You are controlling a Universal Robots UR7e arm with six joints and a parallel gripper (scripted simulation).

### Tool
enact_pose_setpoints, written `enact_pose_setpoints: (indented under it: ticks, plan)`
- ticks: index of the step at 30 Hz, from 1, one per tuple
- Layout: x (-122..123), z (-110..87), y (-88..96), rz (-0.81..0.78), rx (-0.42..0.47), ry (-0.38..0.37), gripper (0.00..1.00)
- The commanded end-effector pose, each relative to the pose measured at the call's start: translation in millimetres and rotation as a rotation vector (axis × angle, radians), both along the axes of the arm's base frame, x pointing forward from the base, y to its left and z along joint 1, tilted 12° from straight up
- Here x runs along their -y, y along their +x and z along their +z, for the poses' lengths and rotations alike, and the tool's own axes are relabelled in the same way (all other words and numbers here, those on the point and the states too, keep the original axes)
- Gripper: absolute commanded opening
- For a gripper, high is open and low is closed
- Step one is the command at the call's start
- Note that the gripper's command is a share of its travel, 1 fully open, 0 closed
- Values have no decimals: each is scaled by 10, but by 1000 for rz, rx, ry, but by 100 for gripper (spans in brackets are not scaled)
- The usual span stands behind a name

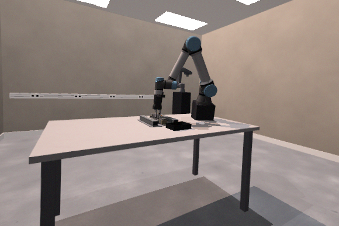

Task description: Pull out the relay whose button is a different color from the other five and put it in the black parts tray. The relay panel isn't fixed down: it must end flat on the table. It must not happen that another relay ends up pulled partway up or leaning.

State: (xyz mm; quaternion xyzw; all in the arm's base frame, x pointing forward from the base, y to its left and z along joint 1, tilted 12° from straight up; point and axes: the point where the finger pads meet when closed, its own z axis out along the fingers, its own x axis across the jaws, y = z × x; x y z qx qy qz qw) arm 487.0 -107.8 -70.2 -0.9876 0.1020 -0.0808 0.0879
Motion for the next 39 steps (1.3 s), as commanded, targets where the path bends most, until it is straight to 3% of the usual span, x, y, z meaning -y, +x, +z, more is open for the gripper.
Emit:
enact_pose_setpoints:
  ticks: [1, 39]
  plan:
    - [-5, 16, 3, -2, 16, -1, 0]
    - [-7, 15, -8, -8, 47, -7, 0]
